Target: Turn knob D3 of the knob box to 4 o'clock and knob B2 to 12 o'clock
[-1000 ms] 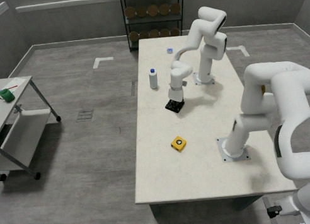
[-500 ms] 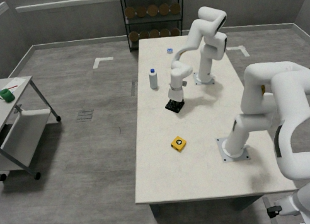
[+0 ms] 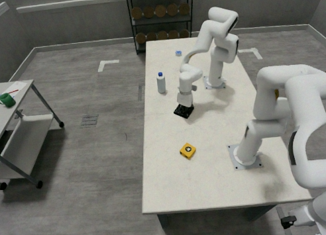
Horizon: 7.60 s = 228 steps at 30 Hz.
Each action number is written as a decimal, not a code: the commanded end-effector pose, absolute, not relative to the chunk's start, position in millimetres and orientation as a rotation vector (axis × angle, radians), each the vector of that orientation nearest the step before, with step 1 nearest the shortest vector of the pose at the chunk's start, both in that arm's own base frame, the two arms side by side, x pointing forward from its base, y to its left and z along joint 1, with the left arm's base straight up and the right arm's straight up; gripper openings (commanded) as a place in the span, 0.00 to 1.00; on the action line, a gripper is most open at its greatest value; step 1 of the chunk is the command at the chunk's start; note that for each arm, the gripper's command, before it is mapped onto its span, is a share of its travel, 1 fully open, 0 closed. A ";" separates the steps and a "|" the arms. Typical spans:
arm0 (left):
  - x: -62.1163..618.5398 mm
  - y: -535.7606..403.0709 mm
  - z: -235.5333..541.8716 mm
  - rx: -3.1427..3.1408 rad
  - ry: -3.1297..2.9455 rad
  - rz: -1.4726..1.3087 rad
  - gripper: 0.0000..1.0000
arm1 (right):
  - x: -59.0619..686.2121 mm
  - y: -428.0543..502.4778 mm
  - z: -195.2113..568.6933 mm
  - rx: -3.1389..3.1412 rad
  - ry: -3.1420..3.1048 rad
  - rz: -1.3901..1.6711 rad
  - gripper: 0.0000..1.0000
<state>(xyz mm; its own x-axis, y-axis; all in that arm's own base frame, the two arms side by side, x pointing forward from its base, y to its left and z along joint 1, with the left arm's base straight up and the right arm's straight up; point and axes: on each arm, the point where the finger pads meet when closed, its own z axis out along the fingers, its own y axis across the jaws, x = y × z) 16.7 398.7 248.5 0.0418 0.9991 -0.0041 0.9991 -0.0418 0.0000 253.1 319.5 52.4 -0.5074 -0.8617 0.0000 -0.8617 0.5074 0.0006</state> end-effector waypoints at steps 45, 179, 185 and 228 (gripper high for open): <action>16.7 399.7 250.0 2.267 2.175 0.000 1.00 | 253.9 320.5 53.6 0.275 -3.132 -0.004 0.10; 16.7 399.7 250.0 2.267 2.175 0.000 1.00 | 253.9 320.6 92.7 0.263 -3.133 -0.004 0.21; 16.7 399.7 250.0 2.267 2.175 0.000 1.00 | 253.9 320.7 94.1 0.574 -3.091 -0.004 0.21; 16.7 399.7 250.0 2.267 2.175 0.000 1.00 | 253.6 320.8 103.4 2.370 -2.068 0.000 0.21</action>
<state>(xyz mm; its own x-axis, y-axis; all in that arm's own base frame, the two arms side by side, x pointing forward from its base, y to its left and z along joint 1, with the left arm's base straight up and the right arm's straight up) 16.7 398.7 248.5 0.0418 0.9991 -0.0041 0.9991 -0.0418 0.0000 252.9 319.8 101.3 0.0140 -0.9999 0.0069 -0.9998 -0.0140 -0.0105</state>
